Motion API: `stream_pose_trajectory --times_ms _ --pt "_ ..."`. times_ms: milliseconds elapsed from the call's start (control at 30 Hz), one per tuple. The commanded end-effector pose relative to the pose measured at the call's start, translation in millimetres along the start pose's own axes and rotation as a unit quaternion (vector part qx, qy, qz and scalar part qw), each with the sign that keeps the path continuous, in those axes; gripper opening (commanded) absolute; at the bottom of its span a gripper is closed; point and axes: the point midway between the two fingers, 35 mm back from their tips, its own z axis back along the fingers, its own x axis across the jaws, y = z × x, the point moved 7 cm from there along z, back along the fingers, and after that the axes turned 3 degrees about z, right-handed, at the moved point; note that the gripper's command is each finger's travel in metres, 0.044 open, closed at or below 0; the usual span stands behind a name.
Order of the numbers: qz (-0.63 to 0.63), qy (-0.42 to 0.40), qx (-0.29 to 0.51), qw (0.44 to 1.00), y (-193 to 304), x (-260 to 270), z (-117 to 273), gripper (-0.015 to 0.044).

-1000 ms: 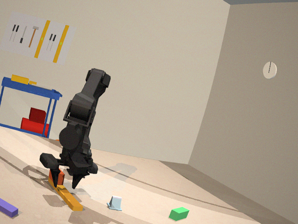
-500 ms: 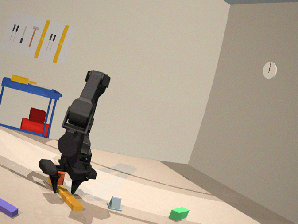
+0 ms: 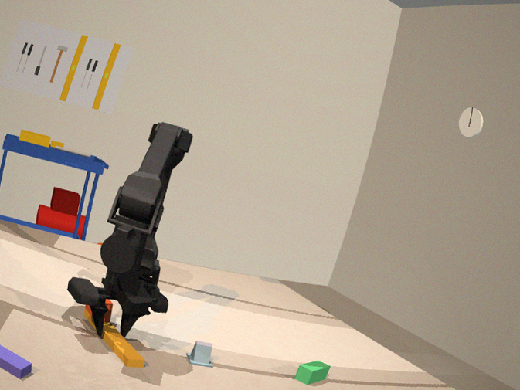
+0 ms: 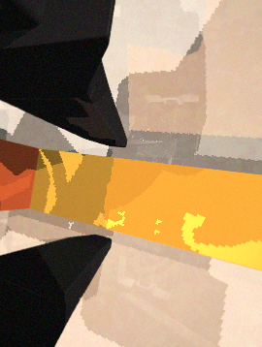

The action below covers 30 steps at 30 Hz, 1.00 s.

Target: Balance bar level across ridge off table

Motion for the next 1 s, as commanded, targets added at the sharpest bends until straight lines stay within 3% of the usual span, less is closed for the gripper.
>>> stream_pose_trajectory --times_ms 0,233,367,967 --pt "0.0 0.0 0.0 1.0 0.0 0.1 0.0 0.0131" --pt "0.0 0.0 0.0 1.0 0.0 0.1 0.0 0.0085" --pt "0.0 0.0 0.0 1.0 -0.9 -0.7 6.1 0.0" --pt "-0.002 0.0 -0.002 1.0 -3.5 -3.0 51.7 0.0"
